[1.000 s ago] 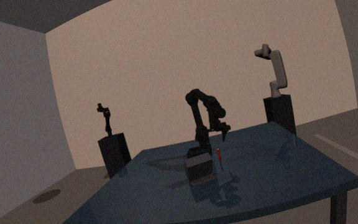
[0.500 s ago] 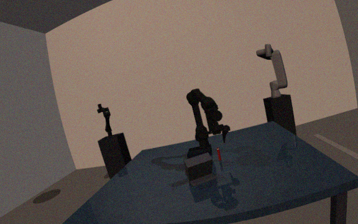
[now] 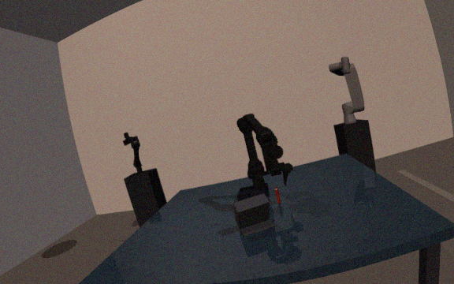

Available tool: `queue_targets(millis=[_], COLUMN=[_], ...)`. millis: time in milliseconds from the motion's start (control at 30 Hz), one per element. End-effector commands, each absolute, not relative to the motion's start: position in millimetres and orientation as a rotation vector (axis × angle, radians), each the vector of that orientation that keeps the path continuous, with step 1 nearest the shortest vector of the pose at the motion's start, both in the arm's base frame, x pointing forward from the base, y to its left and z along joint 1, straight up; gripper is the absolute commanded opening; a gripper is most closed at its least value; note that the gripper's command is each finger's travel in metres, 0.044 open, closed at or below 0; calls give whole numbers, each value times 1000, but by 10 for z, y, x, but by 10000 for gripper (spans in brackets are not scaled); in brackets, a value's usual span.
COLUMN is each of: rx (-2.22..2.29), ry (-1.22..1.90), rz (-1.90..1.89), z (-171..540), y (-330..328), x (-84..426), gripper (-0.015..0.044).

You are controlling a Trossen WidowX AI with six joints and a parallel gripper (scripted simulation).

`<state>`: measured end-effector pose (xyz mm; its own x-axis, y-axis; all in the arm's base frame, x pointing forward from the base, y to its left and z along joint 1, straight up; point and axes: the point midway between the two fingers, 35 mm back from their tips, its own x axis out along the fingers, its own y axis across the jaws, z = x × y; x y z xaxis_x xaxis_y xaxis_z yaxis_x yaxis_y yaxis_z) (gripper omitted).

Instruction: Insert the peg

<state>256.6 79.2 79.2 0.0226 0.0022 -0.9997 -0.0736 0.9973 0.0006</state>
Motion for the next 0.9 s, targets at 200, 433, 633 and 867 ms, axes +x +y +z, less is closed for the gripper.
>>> queue_targets(millis=[200, 433, 633, 867], rx=[-49, -49, -49, -57], ry=[1549, 1549, 1549, 1548], rz=[59, 59, 59, 58], z=[634, 521, 425, 437], y=[798, 797, 794, 788], x=[2566, 2562, 2553, 2556], gripper=[440, 440, 440, 309])
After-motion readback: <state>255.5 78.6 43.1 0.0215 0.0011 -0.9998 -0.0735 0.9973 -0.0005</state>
